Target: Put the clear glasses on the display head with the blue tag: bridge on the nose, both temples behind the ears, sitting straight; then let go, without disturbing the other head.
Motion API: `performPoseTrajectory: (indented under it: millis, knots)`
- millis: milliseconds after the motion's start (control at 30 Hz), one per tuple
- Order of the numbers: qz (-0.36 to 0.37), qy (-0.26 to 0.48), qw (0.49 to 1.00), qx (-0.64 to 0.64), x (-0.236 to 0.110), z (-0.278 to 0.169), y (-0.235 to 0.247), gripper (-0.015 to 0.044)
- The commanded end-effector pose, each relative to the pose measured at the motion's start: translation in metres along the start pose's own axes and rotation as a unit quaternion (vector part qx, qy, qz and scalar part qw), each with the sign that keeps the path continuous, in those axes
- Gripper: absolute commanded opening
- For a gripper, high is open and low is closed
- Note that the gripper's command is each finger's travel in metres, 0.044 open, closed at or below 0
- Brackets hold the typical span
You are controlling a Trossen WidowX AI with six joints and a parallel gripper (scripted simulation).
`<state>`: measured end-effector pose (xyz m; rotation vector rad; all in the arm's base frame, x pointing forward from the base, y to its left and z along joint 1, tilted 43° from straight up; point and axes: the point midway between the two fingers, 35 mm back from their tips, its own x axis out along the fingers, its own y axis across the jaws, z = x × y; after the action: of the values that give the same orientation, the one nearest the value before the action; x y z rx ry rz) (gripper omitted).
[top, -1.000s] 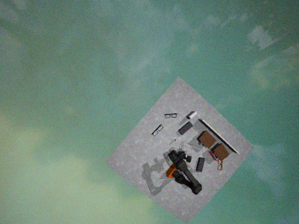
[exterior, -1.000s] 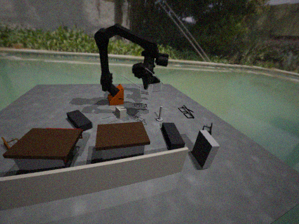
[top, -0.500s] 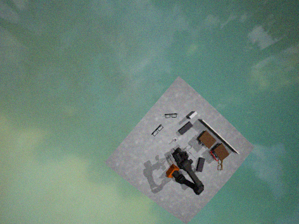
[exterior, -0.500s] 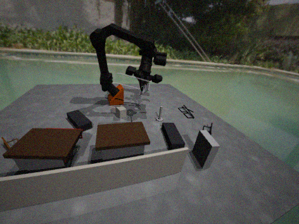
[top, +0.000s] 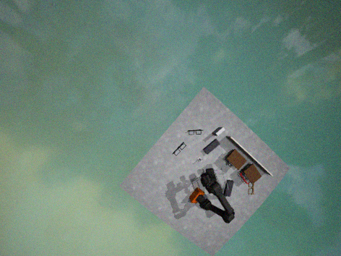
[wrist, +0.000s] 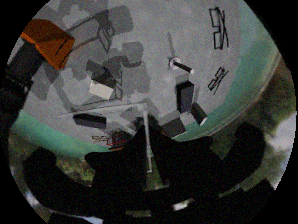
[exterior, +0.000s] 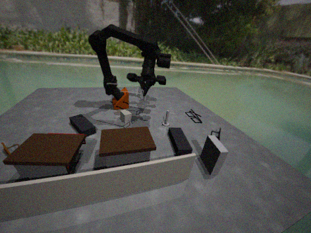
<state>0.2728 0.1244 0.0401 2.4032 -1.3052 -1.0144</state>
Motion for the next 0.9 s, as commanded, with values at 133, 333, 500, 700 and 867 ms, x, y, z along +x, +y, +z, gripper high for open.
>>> performPoseTrajectory:
  millis: [133,333,500,700,867]
  knots:
    - [0.012,-0.019,0.989,0.148,0.006,-0.006,0.009,0.0000]
    - [0.023,-0.031,0.964,0.263,0.010,-0.011,0.015,0.0000]
    - [0.035,-0.039,0.933,0.356,0.014,-0.014,0.021,0.0000]
    - [0.051,-0.046,0.884,0.463,0.019,-0.018,0.027,0.0000]
    - [0.065,-0.049,0.833,0.547,0.022,-0.022,0.032,0.0000]
